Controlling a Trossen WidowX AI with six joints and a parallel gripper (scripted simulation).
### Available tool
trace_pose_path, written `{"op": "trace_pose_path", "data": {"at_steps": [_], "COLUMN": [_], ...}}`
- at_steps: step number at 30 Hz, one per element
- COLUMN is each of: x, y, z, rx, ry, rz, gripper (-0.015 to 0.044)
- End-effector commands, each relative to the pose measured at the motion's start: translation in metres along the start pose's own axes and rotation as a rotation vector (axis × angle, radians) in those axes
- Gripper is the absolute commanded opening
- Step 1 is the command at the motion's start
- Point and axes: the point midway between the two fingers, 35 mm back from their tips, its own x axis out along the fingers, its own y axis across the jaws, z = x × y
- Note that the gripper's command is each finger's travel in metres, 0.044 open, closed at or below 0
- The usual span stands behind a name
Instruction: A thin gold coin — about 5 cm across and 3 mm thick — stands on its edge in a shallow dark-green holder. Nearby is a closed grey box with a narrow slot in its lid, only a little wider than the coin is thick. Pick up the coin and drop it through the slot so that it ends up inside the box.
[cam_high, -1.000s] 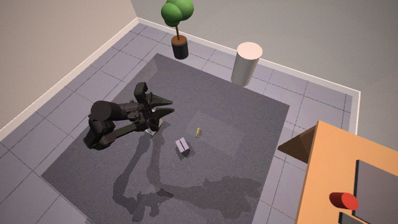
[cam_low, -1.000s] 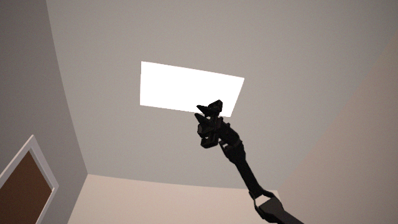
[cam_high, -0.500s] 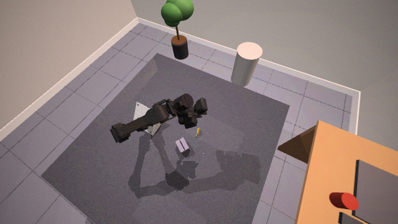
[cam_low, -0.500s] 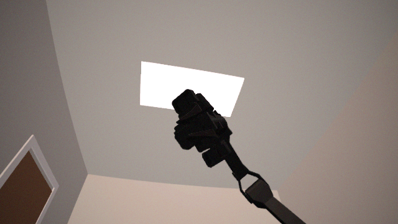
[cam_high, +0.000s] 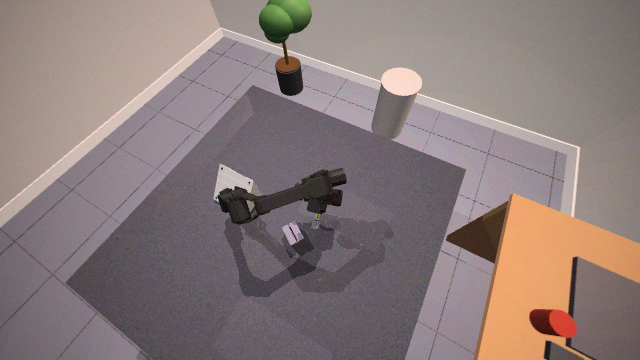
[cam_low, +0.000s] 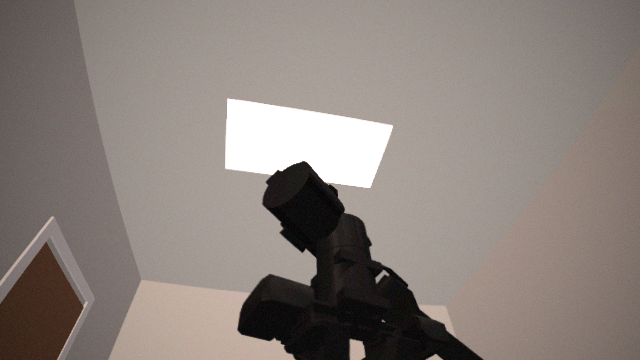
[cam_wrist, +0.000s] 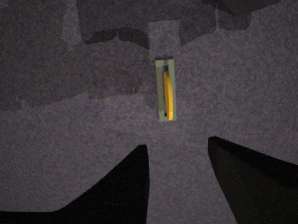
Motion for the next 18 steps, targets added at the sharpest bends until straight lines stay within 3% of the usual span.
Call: {"op": "trace_pose_path", "data": {"at_steps": [1, 6, 18], "x": [0.001, 0.034, 0.053], "y": [-0.003, -0.004, -0.005], "z": [0.002, 0.004, 0.006], "rx": [0.025, 0.026, 0.026], "ry": [-0.016, -0.018, -0.018], "rz": [-0.011, -0.011, -0.011], "gripper": [0.0161, 0.0161, 0.0161]}}
